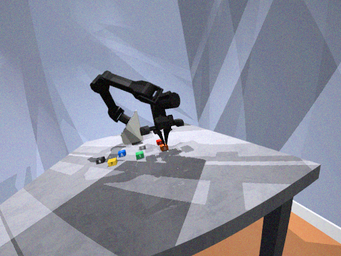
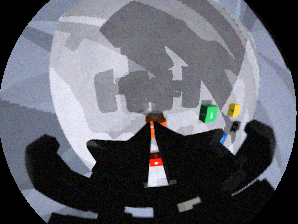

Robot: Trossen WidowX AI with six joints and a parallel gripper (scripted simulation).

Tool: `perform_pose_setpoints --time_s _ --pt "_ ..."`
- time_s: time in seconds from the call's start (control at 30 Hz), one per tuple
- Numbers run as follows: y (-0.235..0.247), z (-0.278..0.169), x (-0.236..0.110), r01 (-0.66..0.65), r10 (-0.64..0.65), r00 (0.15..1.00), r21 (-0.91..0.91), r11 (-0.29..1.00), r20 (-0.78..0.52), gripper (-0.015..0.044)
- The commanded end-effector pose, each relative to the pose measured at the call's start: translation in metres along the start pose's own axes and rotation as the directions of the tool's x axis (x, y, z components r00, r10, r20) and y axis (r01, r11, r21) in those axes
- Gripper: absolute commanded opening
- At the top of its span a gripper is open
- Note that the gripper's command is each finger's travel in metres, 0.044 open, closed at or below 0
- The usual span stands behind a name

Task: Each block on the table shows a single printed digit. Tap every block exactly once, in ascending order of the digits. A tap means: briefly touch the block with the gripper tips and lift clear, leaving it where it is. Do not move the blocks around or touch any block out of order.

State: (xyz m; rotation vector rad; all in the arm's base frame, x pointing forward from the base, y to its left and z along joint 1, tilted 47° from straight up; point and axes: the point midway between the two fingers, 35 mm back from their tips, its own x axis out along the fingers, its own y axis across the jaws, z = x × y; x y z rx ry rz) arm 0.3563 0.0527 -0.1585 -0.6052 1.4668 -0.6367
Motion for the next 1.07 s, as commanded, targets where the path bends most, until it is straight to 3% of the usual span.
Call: perform_pose_setpoints --time_s 0.0,0.17,0.27,0.43,0.53,0.73,0.9,1.03 --pt "0.000 -0.002 0.007 0.007 -0.007 1.000 -0.009 1.000 -0.003 0.0020" --pt "0.000 -0.002 0.007 0.007 -0.007 1.000 -0.009 1.000 -0.003 0.0020" --pt "0.001 -0.002 -0.019 0.005 -0.005 1.000 -0.008 1.000 -0.003 0.0020" --pt "0.001 -0.002 -0.023 0.006 -0.006 1.000 -0.009 1.000 -0.003 0.0020" --pt "0.013 -0.020 -0.040 -0.005 0.005 1.000 -0.012 1.000 -0.002 0.0099" --pt "0.046 -0.103 -0.100 -0.006 0.006 1.000 -0.014 1.000 -0.006 0.0256" --pt "0.048 -0.113 -0.105 -0.002 0.002 1.000 -0.013 1.000 -0.007 0.0387" --pt "0.048 -0.113 -0.105 -0.002 0.002 1.000 -0.013 1.000 -0.007 0.0400"
